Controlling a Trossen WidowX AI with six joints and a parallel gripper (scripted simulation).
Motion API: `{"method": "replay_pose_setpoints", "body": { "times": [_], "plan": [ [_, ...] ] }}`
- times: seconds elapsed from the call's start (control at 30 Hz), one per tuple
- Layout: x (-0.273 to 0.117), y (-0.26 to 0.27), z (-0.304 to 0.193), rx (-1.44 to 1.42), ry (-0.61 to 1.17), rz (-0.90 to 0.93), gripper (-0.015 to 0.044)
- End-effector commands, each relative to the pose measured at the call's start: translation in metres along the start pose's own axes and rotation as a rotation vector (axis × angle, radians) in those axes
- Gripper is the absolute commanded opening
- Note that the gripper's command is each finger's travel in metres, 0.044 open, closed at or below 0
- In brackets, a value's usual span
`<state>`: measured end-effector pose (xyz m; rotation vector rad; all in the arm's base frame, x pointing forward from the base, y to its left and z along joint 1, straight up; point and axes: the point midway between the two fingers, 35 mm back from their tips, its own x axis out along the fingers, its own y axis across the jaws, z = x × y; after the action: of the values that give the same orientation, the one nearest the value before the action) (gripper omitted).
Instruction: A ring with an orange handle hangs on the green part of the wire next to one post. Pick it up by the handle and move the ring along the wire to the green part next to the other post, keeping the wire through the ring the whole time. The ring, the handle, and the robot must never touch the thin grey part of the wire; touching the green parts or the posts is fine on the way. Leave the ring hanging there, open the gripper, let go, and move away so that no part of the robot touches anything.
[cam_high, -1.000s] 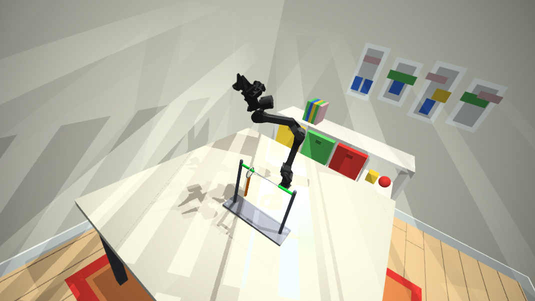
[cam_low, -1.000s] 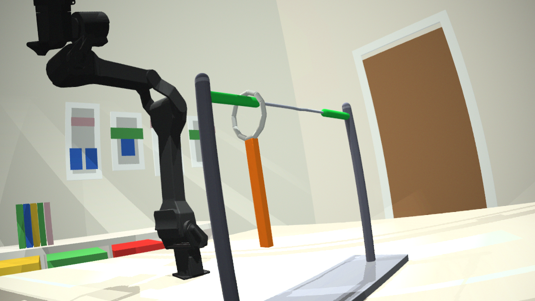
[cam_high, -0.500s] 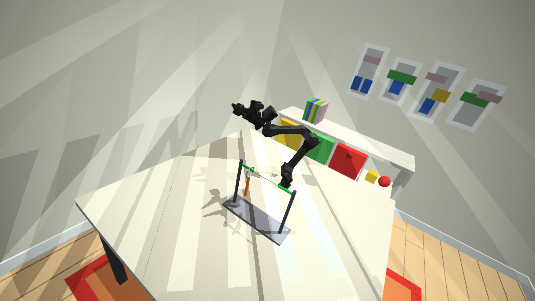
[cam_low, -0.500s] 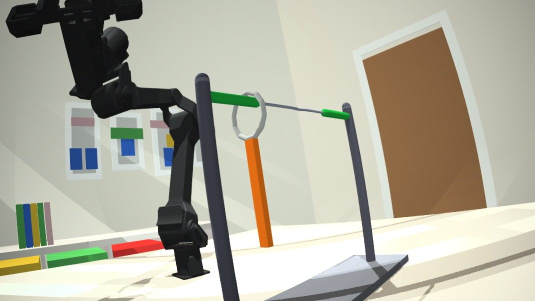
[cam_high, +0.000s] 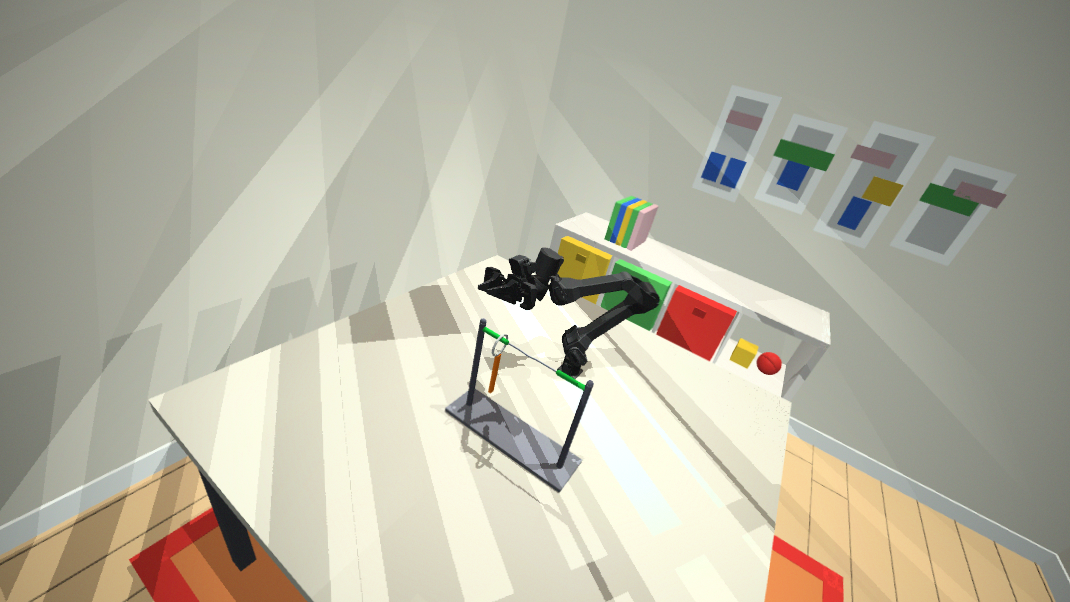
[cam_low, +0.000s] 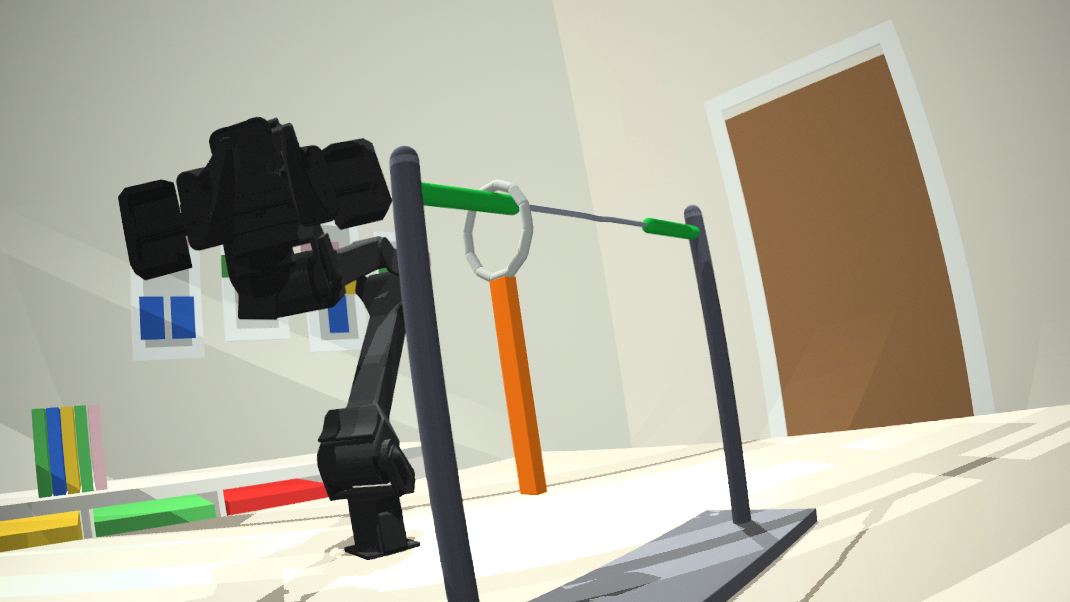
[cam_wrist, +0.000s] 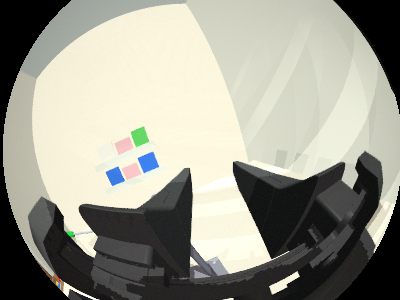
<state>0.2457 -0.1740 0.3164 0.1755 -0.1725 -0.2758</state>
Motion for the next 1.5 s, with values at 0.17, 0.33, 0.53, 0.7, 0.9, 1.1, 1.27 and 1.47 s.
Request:
{"method": "replay_pose_setpoints", "body": {
  "times": [0.17,0.33,0.53,0.7,0.9,1.1,1.27,1.47],
  "plan": [
    [-0.038,0.027,-0.115,0.019,0.255,0.087,0.0160],
    [-0.065,0.041,-0.178,0.032,0.391,0.147,0.0160],
    [-0.088,0.051,-0.221,0.042,0.483,0.194,0.0160],
    [-0.085,0.051,-0.219,0.029,0.478,0.198,0.0160],
    [-0.064,0.058,-0.207,-0.082,0.420,0.231,0.0160],
    [-0.042,0.068,-0.196,-0.183,0.350,0.263,0.0160],
    [-0.036,0.069,-0.193,-0.206,0.331,0.270,0.0160],
    [-0.031,0.069,-0.193,-0.206,0.331,0.270,0.0160]
  ]
}}
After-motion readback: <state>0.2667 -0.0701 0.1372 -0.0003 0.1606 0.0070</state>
